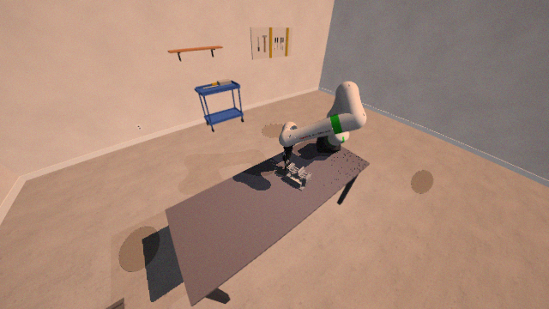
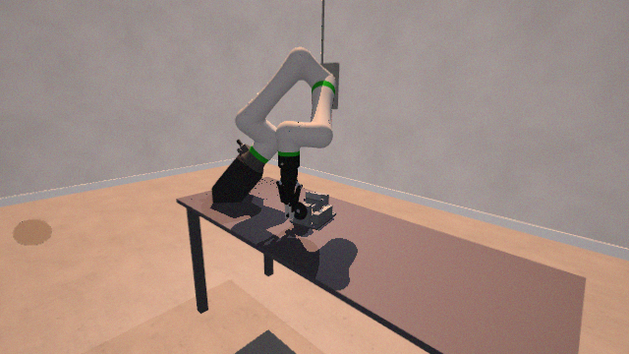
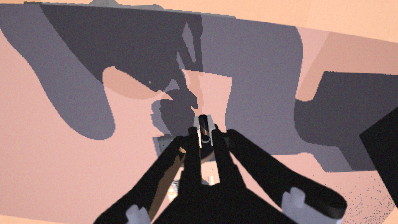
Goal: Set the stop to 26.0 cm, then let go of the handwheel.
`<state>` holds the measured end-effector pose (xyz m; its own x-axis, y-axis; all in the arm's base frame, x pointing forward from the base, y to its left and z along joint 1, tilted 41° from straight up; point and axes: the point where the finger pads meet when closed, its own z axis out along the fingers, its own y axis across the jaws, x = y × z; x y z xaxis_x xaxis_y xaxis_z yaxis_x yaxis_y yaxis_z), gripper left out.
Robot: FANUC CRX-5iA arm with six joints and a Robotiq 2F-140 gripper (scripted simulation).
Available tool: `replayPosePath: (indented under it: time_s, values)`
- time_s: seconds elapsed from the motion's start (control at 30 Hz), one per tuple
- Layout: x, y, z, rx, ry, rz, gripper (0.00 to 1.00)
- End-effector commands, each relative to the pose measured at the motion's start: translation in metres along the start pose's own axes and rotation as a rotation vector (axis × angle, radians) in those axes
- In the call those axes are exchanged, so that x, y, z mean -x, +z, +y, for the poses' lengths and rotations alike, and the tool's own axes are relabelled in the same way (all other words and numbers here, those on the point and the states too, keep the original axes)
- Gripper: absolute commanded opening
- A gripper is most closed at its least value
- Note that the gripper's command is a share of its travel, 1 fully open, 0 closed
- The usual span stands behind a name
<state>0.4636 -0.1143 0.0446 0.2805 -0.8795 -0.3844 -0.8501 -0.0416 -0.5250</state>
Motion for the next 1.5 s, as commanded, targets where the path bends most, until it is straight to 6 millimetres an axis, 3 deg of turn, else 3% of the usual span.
replayPosePath:
  time_s: [0.0,0.3,0.67,1.03,1.47]
  values:
    - [0.000,-0.007,0.002,0.000,0.000,0.000,0.04]
    - [0.000,-0.024,0.001,0.000,0.000,0.000,0.04]
    - [0.000,-0.042,-0.017,0.000,0.000,0.000,0.04]
    - [0.000,-0.043,-0.035,0.000,0.000,0.000,0.04]
    - [0.000,-0.030,-0.053,0.000,0.000,0.000,0.04]
